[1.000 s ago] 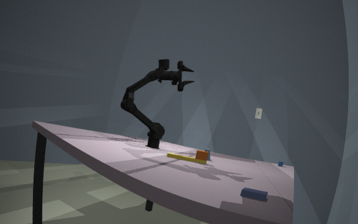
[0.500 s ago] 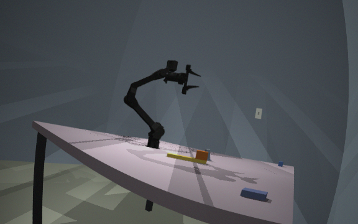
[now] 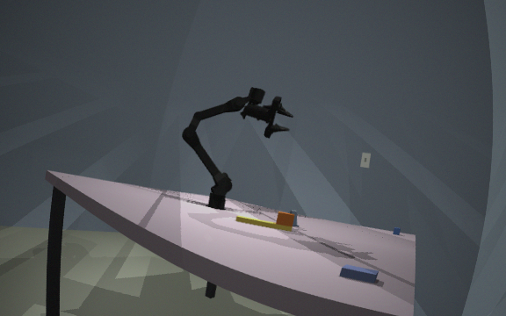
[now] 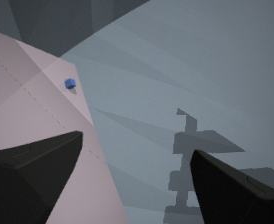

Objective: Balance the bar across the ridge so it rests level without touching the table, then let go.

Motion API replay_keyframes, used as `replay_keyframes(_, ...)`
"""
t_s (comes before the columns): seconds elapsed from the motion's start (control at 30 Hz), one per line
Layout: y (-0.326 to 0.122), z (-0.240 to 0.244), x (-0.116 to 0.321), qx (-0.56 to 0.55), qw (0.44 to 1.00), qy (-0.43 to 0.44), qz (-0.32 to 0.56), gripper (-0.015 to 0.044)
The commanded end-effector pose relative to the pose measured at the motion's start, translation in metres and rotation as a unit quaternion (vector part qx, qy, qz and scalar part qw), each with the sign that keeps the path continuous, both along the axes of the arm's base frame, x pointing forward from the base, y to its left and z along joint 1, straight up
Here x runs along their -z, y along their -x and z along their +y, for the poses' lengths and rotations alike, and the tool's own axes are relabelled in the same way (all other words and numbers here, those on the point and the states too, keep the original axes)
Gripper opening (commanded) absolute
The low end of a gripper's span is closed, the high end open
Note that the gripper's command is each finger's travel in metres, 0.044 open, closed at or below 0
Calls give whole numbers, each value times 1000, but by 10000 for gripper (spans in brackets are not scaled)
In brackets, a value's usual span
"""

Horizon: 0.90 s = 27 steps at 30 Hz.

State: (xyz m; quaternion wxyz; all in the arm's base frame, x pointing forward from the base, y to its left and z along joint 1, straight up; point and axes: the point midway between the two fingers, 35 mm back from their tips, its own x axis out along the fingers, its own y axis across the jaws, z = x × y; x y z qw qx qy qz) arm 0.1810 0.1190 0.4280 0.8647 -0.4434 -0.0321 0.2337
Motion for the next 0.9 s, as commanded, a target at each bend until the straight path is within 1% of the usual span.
replay_keyframes(0.0,-12,3,8,21,999,-27,40,315)
replay_keyframes(0.23,-32,0,23,75,987,-92,112,315)
replay_keyframes(0.43,-50,-4,36,126,966,-151,170,315)
replay_keyframes(0.67,-69,-12,53,191,928,-222,229,315)
replay_keyframes(0.87,-85,-22,67,251,885,-284,272,315)
